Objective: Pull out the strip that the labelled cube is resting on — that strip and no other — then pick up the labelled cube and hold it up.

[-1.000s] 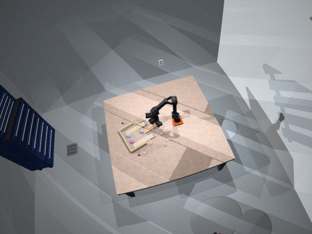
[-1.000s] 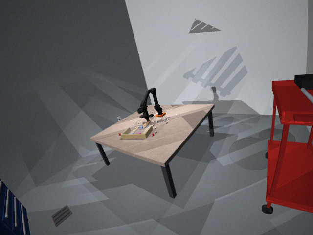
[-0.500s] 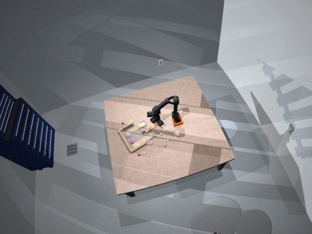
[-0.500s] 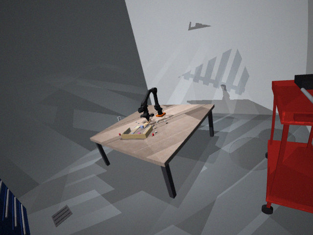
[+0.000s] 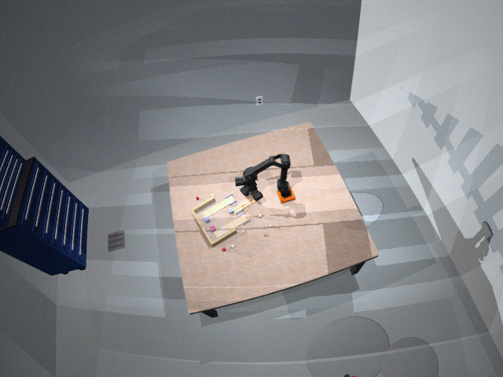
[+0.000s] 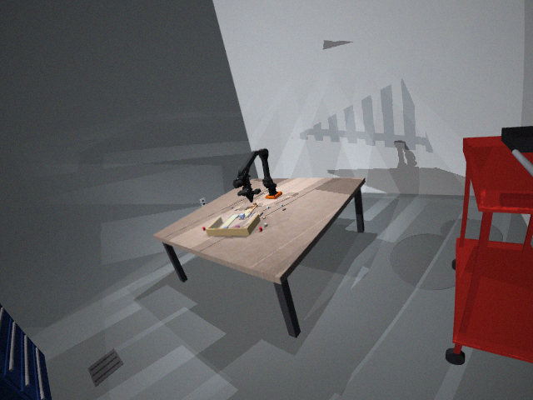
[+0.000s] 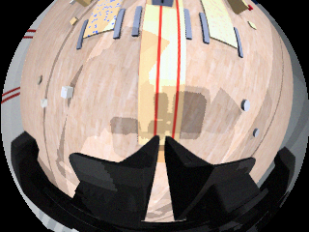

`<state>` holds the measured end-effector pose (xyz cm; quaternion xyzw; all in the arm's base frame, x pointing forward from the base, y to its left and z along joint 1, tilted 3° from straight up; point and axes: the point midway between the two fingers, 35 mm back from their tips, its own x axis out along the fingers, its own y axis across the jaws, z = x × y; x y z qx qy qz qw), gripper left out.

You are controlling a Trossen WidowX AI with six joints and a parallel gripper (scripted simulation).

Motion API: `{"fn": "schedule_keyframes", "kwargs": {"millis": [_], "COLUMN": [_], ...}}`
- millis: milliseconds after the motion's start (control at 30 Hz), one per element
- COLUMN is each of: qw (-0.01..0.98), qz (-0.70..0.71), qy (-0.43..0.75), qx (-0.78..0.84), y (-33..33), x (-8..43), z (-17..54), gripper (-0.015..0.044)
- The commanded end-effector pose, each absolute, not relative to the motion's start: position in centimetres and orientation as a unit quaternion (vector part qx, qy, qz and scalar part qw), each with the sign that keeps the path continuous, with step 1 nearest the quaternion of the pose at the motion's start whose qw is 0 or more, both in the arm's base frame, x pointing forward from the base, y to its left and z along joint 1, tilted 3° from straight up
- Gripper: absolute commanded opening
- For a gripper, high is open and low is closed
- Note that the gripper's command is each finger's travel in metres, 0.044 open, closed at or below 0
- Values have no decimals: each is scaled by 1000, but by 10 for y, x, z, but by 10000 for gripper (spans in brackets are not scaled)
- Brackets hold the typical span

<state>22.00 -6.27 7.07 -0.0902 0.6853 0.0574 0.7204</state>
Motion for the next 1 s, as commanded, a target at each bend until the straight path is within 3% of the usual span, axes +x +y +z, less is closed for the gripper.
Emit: {"fn": "schedule_keyframes", "kwargs": {"millis": [0,433,967], "qw": [722,724,725], "qz": [33,31,31], "qy": [688,687,685], "qx": [-65,-62,-61], "y": [-59,-47,-30], "x": [236,280,335], "z": [73,80,90], "gripper": [105,440,440]}}
